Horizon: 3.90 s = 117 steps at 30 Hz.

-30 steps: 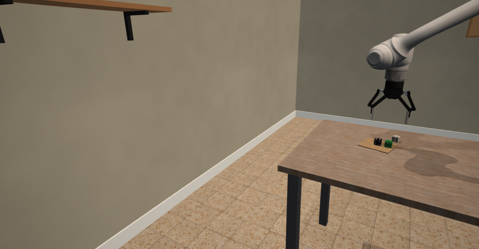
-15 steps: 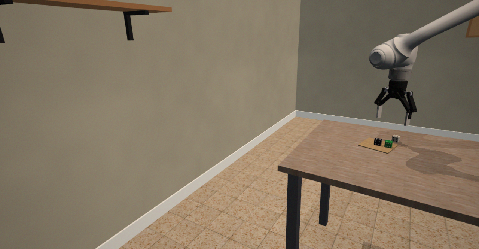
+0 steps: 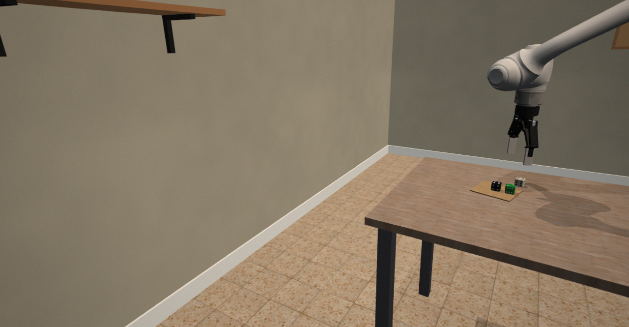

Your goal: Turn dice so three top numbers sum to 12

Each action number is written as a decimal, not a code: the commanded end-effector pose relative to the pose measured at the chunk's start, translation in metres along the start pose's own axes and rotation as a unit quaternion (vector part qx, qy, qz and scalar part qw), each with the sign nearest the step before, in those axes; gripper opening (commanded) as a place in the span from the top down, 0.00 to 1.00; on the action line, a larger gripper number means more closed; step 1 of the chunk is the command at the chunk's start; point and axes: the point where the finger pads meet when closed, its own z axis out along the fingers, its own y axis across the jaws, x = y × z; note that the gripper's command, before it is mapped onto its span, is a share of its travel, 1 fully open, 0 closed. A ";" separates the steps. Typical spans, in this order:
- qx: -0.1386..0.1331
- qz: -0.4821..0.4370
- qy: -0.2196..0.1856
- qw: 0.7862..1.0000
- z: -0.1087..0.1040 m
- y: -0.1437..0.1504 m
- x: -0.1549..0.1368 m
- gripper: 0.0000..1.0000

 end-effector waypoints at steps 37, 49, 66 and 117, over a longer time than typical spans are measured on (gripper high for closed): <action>0.003 0.308 0.002 0.951 0.001 -0.011 0.022 0.72; 0.003 0.308 0.002 0.951 0.001 -0.011 0.022 0.72; 0.003 0.308 0.002 0.951 0.003 -0.011 0.022 0.72; 0.003 0.308 0.002 0.951 0.053 -0.011 0.022 0.72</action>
